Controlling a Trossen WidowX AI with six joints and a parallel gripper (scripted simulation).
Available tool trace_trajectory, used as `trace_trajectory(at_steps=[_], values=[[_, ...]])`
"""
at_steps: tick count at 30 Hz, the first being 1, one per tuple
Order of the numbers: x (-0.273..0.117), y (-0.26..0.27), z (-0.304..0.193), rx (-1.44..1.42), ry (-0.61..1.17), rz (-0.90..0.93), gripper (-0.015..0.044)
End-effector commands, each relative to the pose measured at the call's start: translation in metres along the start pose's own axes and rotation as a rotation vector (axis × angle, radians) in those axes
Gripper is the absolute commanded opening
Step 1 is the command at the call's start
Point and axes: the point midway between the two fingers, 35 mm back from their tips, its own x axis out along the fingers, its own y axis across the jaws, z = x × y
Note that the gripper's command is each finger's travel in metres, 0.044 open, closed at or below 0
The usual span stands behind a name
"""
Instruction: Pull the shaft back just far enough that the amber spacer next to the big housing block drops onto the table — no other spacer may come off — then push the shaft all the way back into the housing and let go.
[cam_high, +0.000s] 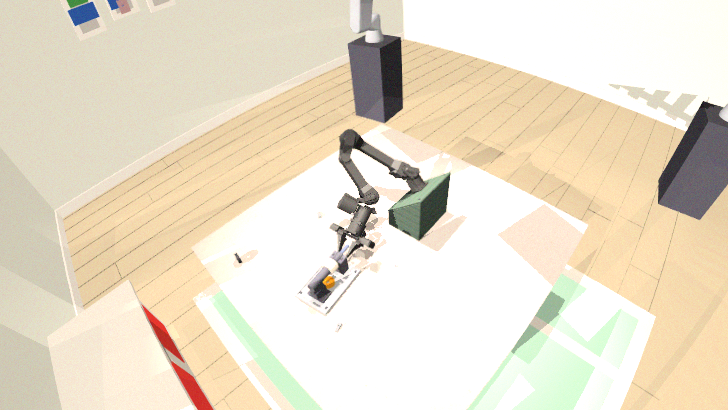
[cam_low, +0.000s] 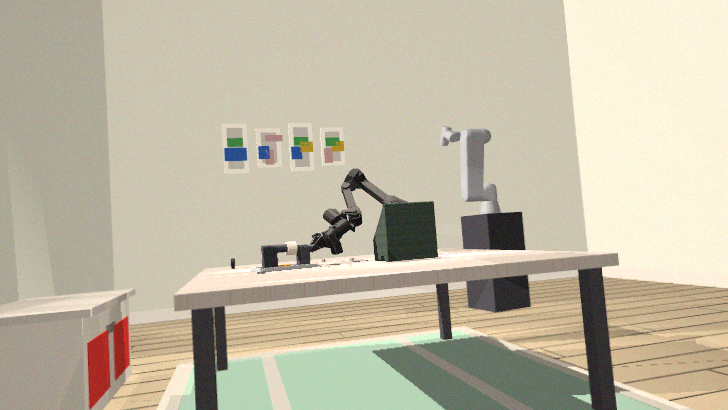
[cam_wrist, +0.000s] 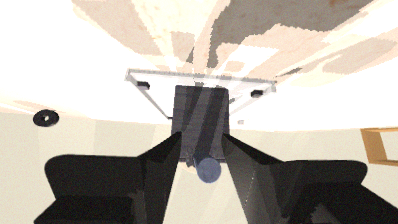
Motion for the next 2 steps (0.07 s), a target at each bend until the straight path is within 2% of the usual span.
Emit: trace_trajectory(at_steps=[1, 2], values=[[0.0, 0.0, 0.0, 0.0, 0.0, 0.0, 0.0289], [0.0, 0.0, 0.0, 0.0, 0.0, 0.0, 0.0315]])
